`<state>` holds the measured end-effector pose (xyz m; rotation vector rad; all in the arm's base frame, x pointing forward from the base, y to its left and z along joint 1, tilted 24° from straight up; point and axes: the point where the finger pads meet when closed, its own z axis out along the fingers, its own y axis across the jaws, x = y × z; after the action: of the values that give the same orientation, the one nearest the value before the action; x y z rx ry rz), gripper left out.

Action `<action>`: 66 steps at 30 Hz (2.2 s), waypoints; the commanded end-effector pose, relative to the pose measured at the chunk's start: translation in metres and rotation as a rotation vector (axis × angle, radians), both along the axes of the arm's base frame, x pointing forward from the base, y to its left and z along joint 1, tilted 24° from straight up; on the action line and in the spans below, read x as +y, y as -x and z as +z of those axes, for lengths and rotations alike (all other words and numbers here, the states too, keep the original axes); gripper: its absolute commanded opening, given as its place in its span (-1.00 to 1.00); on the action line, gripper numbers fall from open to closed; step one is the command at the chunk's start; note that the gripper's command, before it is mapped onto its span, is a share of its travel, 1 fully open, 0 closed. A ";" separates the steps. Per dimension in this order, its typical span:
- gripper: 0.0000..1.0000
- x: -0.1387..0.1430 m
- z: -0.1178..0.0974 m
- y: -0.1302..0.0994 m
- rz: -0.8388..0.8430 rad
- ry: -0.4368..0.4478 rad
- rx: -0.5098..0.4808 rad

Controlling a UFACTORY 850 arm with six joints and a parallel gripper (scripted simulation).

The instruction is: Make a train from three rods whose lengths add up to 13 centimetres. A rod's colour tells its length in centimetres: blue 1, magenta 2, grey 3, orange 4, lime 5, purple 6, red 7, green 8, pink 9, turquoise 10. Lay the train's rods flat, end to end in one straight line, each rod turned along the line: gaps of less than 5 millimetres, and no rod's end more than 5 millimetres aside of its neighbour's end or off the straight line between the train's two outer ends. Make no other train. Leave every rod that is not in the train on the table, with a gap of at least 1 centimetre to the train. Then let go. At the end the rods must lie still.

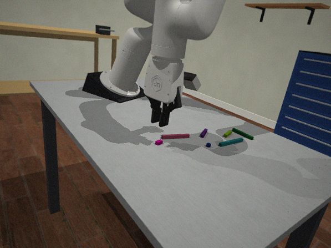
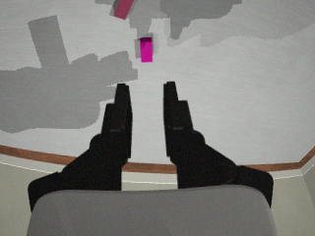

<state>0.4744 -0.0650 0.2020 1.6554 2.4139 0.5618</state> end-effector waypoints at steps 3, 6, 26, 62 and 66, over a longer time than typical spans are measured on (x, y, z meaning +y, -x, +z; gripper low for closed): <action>-0.51 0.001 -0.006 -0.003 0.000 0.000 -0.002; -0.51 0.001 -0.007 -0.003 0.000 0.000 -0.002; -0.51 0.007 -0.033 -0.013 0.000 0.000 -0.002; -0.51 0.010 -0.044 -0.016 0.000 0.000 -0.002; -0.51 0.010 -0.044 -0.016 0.000 0.000 -0.002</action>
<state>0.4903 -0.0553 0.1577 1.6551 2.4137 0.5623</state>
